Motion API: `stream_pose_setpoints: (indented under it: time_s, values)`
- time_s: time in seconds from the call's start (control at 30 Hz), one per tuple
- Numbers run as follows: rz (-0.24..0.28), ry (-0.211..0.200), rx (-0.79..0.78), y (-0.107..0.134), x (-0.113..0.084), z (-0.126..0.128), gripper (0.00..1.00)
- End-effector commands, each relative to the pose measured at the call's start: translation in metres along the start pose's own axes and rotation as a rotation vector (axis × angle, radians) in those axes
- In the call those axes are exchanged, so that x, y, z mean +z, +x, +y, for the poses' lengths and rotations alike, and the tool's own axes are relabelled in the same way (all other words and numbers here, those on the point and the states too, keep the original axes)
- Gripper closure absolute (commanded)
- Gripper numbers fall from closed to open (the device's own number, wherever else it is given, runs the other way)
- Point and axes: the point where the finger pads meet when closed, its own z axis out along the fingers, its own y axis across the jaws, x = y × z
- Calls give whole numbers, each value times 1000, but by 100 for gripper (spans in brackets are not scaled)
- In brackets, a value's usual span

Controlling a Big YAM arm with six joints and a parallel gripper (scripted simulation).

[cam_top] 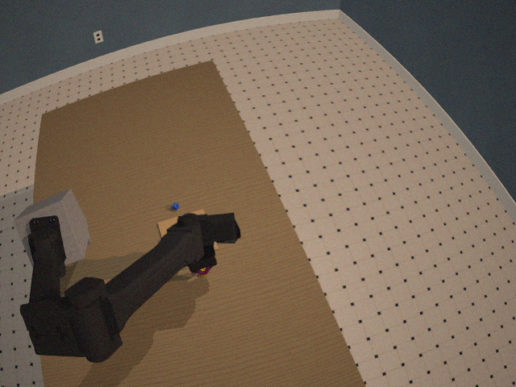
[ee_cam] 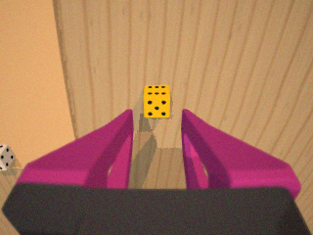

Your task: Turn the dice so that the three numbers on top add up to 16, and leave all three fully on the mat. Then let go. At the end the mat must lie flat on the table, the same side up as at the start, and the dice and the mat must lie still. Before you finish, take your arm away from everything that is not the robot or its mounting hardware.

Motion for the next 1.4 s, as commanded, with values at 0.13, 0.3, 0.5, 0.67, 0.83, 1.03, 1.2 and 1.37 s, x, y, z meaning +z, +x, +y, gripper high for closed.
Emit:
stream_pose_setpoints:
  time_s: [0.13, 0.3, 0.5, 0.67, 0.83, 1.03, 1.2, 1.37]
  values:
    - [-9, -3, -3, -4, -1, 8, 70]
    - [-9, -3, -3, -4, -1, 8, 70]
    - [-10, -3, -3, -4, -1, 8, 70]
    - [-13, -3, -3, -6, -2, 8, 70]
    - [-15, -2, -3, -9, -3, 8, 70]
    - [-15, -2, -3, -9, -3, 8, 70]
    - [-15, -2, -3, -9, -3, 8, 70]
    - [-15, -2, -3, -9, -3, 8, 70]
